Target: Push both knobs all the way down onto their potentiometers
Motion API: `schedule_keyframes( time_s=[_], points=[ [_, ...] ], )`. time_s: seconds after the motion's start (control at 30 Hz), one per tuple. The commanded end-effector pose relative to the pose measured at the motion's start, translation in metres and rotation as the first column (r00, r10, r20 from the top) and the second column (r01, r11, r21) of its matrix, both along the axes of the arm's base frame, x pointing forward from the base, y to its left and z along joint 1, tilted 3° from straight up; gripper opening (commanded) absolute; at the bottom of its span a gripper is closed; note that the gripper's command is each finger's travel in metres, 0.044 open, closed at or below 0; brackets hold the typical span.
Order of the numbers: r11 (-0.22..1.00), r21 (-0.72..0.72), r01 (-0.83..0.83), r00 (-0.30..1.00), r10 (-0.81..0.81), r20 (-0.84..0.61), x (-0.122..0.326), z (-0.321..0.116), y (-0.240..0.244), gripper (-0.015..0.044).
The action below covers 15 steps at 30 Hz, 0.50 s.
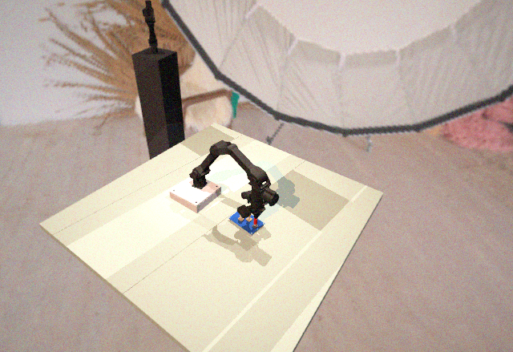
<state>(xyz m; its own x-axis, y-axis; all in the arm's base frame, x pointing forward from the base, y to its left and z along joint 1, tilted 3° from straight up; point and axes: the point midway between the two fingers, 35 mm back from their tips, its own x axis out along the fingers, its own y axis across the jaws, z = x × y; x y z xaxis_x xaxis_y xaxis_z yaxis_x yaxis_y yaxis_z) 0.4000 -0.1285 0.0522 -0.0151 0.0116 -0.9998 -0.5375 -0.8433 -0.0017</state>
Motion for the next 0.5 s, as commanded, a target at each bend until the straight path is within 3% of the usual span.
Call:
schedule_keyframes(
  time_s=[0.0,0.47],
  points=[
    [1.000,0.007,-0.003,1.000,0.003,-0.003,-0.0009,-0.0029,0.0014,0.0000],
    [1.000,0.007,-0.003,1.000,0.003,-0.003,-0.0009,-0.0028,0.0014,0.0000]
  ],
)
